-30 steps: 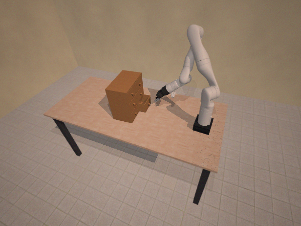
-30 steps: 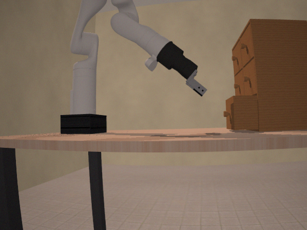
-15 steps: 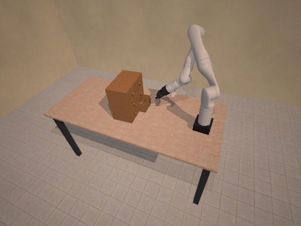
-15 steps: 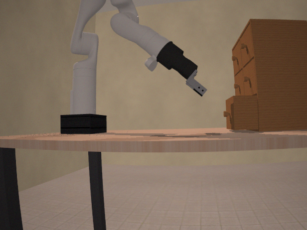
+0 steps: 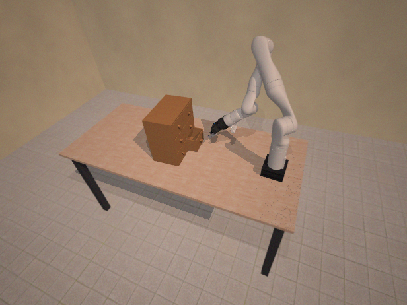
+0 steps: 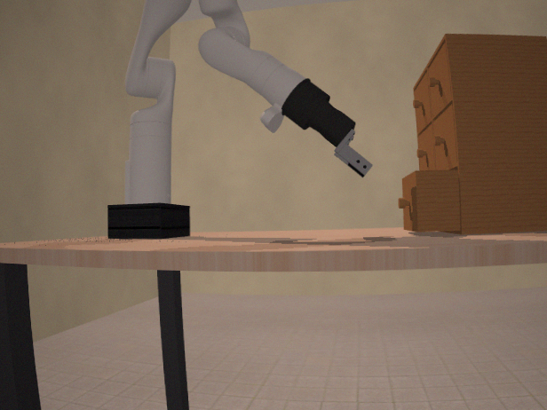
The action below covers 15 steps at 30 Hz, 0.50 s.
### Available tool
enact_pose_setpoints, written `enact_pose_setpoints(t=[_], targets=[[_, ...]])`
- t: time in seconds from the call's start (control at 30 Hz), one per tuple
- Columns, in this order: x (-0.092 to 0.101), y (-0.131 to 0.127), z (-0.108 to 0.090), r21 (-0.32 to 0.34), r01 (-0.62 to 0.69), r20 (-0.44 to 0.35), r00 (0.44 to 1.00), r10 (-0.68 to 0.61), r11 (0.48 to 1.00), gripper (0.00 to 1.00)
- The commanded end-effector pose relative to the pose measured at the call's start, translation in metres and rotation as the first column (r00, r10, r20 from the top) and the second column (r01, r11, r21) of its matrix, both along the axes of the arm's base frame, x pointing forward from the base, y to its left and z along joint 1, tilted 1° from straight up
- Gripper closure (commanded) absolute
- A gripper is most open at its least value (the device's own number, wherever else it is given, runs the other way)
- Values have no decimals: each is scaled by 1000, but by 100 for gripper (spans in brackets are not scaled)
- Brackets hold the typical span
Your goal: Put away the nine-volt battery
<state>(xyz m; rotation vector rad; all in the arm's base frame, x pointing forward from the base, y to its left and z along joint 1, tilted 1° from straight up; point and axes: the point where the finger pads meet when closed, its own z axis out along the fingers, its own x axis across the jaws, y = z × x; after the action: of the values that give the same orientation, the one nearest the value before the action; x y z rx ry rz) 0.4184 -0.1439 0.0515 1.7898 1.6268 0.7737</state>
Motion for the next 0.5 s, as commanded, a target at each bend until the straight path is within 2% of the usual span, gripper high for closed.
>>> enact_pose_setpoints(t=[0.0,0.2,0.47], targets=[[2,4,-7,7,-4,-4,1000,4,1000,33],[9,4,-20,6,-2,-4,1000,2,1000,33],[10,4,-23,-2,4,10,1000,-4,1000,33]])
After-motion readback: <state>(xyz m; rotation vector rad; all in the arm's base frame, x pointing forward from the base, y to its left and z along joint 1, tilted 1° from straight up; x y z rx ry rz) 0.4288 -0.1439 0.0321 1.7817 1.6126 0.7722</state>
